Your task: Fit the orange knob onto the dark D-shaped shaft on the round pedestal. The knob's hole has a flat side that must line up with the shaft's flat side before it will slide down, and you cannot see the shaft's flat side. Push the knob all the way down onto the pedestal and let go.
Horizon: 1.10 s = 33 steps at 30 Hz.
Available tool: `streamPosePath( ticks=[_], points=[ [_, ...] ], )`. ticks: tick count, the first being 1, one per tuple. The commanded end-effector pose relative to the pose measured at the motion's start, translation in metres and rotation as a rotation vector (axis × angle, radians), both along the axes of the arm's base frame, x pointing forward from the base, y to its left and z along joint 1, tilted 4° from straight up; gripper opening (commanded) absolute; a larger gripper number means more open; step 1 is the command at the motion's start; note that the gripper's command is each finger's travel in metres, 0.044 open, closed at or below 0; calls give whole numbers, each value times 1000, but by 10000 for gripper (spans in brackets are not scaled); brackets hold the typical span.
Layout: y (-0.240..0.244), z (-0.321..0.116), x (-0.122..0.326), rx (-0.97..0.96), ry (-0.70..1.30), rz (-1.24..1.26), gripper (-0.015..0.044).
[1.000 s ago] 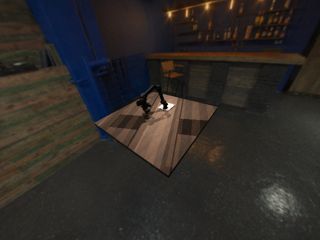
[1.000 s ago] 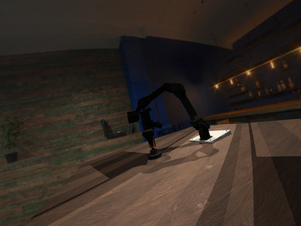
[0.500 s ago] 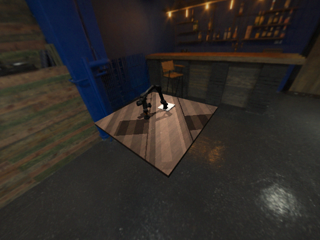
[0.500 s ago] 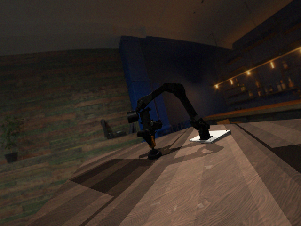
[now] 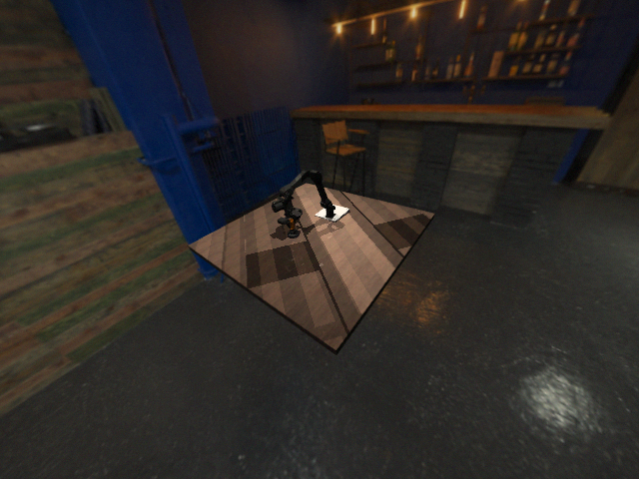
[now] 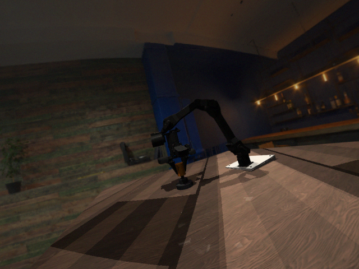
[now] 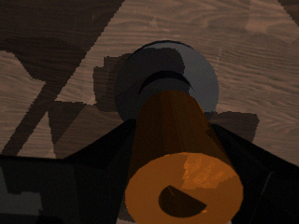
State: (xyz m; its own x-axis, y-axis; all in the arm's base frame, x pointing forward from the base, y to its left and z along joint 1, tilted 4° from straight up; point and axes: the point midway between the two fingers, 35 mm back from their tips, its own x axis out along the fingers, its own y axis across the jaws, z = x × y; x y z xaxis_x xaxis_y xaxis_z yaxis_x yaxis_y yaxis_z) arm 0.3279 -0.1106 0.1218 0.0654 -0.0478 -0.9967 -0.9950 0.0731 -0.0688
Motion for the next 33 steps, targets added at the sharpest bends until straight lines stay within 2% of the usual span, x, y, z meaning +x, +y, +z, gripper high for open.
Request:
streamPosePath(
  ticks=[1,19,33],
  points=[
    [0,3,4,33,-33,-477,0],
    [-1,5,2,120,-91,-1711,0],
    [-2,5,2,124,-93,-1757,0]
  ],
)
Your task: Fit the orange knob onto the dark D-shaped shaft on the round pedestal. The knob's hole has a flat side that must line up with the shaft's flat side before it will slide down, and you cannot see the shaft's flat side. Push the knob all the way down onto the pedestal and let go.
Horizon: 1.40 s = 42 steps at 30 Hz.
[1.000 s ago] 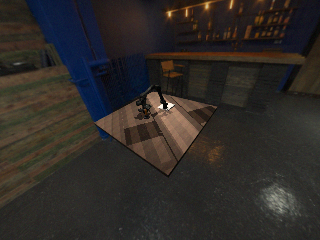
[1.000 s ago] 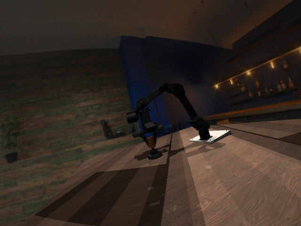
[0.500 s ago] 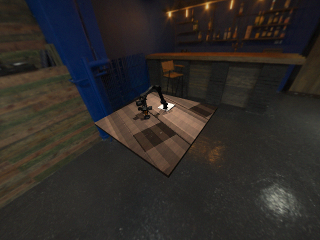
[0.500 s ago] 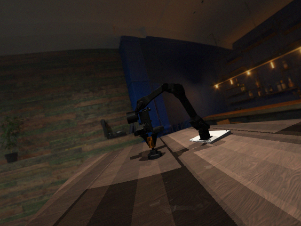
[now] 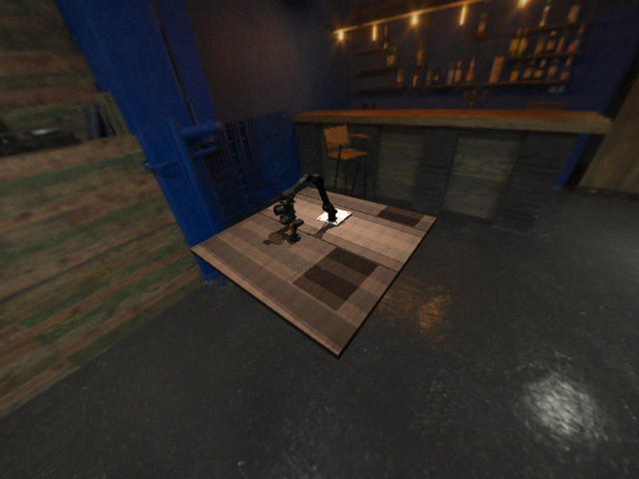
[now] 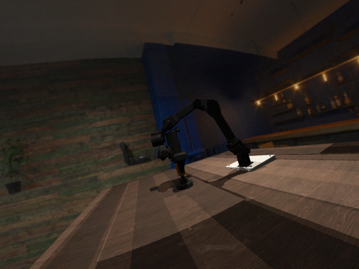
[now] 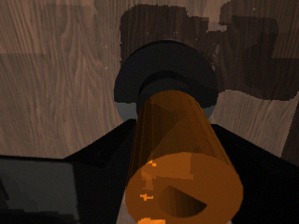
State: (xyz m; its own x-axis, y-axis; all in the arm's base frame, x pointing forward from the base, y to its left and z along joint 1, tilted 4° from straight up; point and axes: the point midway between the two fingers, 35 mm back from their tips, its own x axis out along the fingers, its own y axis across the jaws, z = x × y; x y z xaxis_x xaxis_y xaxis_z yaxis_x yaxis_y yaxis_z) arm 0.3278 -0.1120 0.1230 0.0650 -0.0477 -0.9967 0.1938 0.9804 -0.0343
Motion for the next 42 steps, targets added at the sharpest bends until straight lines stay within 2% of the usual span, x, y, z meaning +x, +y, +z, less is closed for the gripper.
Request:
streamPosePath(
  ticks=[1,36,42],
  points=[
    [0,4,2,4,-15,-73,0],
    [2,2,-2,4,-14,-73,0],
    [1,3,-1,16,-22,-241,0]
  ],
)
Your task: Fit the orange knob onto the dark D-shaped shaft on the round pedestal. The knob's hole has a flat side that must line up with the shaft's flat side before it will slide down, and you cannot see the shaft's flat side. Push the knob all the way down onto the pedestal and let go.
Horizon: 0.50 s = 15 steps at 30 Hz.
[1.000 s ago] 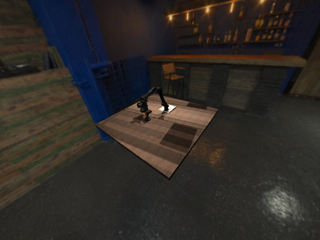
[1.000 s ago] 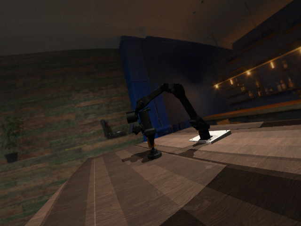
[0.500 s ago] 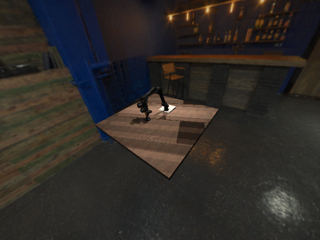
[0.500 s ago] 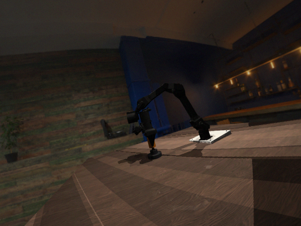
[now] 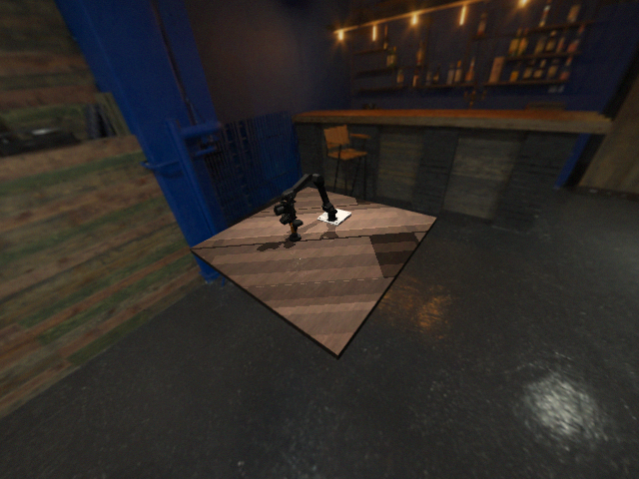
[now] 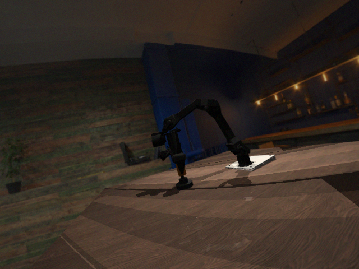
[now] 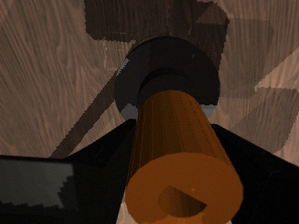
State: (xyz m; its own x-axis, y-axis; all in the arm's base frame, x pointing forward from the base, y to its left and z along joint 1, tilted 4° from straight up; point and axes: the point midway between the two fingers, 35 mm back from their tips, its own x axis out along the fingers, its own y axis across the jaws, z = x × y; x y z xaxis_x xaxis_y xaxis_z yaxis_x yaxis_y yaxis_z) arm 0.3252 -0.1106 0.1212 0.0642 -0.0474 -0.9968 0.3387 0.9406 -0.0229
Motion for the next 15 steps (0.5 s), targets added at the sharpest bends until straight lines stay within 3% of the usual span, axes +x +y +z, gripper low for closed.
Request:
streamPosePath(
  ticks=[1,15],
  points=[
    [0,5,1,7,-17,-121,0],
    [-1,2,6,8,-18,-131,0]
  ],
)
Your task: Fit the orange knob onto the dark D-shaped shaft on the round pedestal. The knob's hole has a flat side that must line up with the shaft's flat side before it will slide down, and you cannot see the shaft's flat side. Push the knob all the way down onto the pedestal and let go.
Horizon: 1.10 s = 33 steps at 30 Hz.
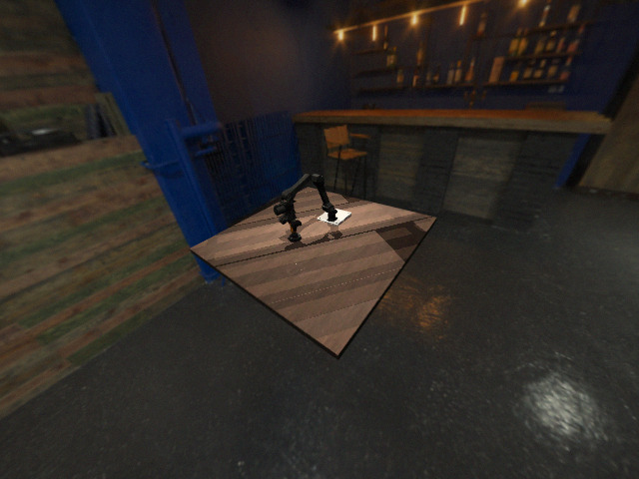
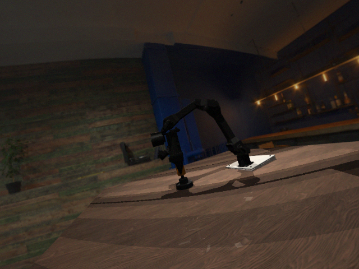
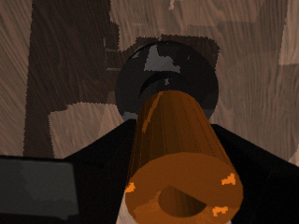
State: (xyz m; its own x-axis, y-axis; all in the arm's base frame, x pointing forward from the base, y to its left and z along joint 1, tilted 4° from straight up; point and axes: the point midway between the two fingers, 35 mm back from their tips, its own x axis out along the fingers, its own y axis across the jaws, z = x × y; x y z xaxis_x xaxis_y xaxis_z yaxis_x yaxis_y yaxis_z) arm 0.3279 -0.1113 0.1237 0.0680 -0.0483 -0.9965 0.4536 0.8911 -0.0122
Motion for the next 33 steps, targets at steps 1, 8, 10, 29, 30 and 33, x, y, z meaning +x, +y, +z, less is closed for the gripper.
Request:
streamPosePath(
  ticks=[1,8,10,29,30,33],
  points=[
    [-1,-1,4,0,-8,-6,0],
    [-1,-3,4,0,-8,-6,0],
    [-1,-3,4,0,-8,-6,0],
    [1,1,-2,0,-8,-6,0],
    [1,1,-2,0,-8,-15,0],
    [1,2,-3,6,-12,-92,0]
  ],
)
